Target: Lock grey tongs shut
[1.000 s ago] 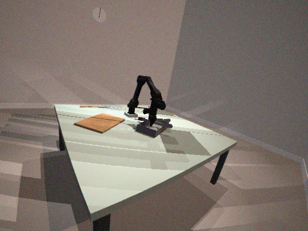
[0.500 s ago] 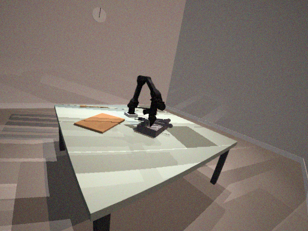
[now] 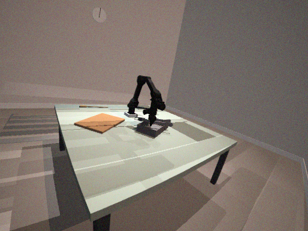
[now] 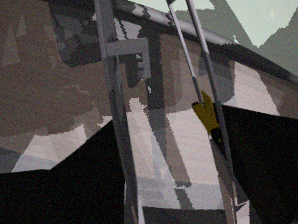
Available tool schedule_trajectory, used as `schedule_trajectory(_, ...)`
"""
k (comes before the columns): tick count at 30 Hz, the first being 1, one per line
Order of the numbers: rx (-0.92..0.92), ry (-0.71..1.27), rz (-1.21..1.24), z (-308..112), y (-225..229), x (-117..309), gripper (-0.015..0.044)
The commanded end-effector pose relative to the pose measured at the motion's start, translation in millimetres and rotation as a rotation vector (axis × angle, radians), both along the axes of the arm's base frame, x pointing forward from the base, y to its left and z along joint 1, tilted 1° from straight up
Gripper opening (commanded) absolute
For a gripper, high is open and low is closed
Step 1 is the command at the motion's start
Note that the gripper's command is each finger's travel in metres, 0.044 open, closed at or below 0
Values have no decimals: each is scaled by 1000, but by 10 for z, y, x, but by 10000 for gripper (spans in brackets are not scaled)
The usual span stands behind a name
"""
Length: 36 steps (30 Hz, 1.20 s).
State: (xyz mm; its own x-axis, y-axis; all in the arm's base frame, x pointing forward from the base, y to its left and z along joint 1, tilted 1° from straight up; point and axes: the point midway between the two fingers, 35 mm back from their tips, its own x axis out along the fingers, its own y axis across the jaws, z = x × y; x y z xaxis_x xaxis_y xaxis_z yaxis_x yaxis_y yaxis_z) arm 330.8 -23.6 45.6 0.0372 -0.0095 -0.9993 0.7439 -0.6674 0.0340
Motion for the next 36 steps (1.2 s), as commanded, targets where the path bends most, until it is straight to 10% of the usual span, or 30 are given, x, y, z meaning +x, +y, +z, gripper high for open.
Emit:
schedule_trajectory(1, -1, -3, 0, 4, -2, 6, 195)
schedule_trajectory(28, -1, -3, 0, 4, -2, 6, 15)
schedule_trajectory(36, -1, -3, 0, 27, -2, 10, -150)
